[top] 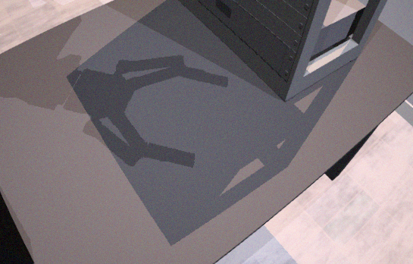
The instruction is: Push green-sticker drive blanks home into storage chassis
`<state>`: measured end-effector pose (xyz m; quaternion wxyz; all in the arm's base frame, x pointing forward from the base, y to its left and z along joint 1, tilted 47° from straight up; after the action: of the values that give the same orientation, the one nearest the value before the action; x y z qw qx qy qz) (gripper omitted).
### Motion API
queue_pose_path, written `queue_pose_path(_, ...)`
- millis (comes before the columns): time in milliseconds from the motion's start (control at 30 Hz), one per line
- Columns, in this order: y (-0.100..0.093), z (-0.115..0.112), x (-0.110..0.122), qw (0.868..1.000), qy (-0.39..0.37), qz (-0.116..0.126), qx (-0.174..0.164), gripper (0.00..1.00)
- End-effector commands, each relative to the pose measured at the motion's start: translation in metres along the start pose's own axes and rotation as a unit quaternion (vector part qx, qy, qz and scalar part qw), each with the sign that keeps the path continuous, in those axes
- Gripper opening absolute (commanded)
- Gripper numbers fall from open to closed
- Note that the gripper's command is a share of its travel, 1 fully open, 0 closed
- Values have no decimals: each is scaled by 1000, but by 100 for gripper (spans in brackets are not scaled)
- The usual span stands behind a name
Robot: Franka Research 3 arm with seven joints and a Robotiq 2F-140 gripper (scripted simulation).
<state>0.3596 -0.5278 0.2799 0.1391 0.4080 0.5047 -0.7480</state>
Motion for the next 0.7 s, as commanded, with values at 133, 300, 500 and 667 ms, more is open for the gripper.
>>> queue_pose_path(133,5,-31,-13,995,-17,97,-12,100)
queue_pose_path(300,11,-66,-21,990,13,136,-43,100)
queue_pose_path(500,16,-111,-26,980,54,174,-84,100)
queue_pose_path(667,18,-157,-26,966,95,203,-127,100)
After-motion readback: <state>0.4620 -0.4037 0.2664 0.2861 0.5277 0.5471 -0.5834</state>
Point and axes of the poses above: the point where the finger pads meet when closed, its own y axis out along the fingers, its own x axis across the jaws, z = x × y, the point moved 1 cm from there along -y, back along the fingers, and after that the axes turned 2 degrees about -y, right-handed, at the moved point
